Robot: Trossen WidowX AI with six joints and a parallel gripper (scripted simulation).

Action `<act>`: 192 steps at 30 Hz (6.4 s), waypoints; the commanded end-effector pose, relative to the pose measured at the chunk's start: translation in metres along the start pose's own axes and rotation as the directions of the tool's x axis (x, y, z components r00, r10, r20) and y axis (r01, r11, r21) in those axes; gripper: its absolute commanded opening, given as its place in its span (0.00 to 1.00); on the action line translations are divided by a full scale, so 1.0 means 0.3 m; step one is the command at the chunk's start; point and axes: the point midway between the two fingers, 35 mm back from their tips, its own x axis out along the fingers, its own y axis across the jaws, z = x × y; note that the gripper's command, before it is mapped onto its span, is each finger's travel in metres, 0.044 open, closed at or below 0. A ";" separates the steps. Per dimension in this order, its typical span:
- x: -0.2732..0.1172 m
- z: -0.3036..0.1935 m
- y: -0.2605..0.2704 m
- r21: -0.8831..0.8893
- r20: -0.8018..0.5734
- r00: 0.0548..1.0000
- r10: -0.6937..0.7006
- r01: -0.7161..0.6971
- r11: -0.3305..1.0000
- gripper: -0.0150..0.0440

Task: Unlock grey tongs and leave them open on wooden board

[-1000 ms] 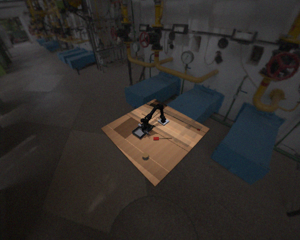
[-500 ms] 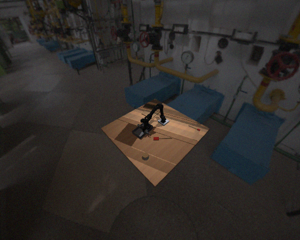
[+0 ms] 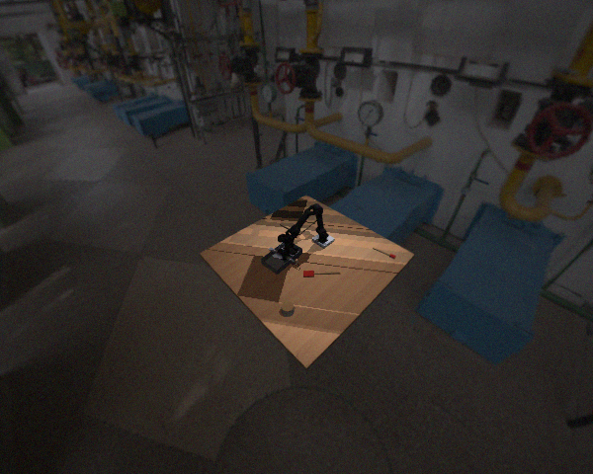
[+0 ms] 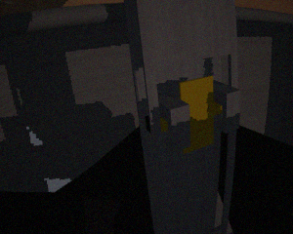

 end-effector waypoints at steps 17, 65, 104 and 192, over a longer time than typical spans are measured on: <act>-0.219 0.000 -0.129 0.004 -0.007 1.000 -0.002 0.002 1.000 0.00; -0.222 0.022 -0.091 0.265 0.005 0.870 0.493 -0.477 0.838 0.00; -0.347 -0.293 -0.004 0.967 -0.011 0.876 0.482 0.131 -0.216 0.00; -0.764 -0.777 0.424 -0.728 -0.026 0.859 0.511 -0.366 0.580 0.00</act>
